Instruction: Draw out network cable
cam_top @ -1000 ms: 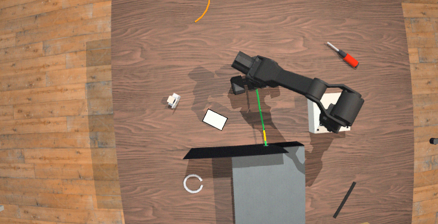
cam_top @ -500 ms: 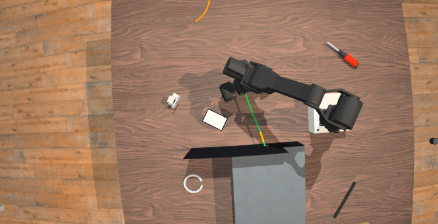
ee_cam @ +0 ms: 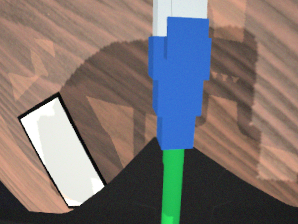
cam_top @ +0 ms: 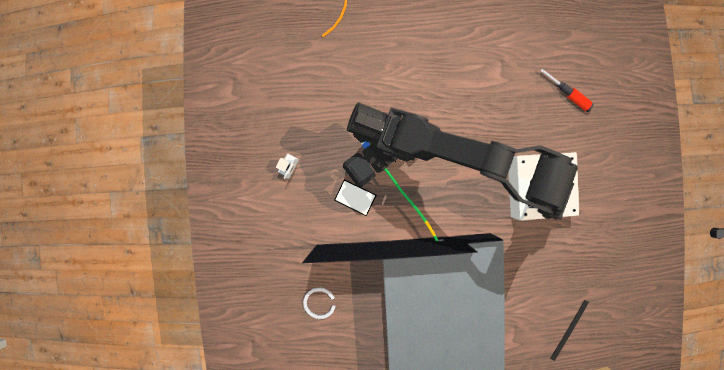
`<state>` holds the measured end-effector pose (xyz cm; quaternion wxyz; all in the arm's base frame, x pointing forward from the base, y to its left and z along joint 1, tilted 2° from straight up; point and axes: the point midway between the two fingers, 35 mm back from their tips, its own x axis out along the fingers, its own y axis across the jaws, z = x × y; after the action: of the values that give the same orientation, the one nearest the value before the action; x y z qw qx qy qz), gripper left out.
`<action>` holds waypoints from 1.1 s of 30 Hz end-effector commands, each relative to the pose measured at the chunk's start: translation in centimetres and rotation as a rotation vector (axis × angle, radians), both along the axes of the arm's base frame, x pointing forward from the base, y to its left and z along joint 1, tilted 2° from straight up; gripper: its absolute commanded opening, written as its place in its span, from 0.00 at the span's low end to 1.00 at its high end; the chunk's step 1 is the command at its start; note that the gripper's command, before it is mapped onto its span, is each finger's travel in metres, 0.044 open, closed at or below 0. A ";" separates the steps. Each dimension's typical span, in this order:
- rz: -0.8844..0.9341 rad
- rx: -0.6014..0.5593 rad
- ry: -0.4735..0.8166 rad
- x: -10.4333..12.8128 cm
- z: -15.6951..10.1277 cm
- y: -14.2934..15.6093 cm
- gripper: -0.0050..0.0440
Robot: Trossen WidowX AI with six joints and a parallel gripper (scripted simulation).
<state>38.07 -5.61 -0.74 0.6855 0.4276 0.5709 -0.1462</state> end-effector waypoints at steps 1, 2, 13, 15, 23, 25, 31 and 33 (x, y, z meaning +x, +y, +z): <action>0.068 0.018 -0.058 1.9 0.8 0.8 0.00; 0.084 0.024 -0.069 2.2 0.9 1.1 0.00; 0.182 0.067 -0.105 3.6 0.9 2.9 0.00; 0.231 0.089 -0.122 4.2 1.0 3.8 0.00; 0.373 0.164 -0.178 6.0 1.1 6.7 0.00; 0.418 0.191 -0.197 6.5 1.2 7.7 0.00; 0.476 0.227 -0.223 7.2 1.3 9.0 0.00; 0.476 0.227 -0.223 7.2 1.3 9.0 0.00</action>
<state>44.30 3.09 -0.56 0.6987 0.3747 0.5986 0.1145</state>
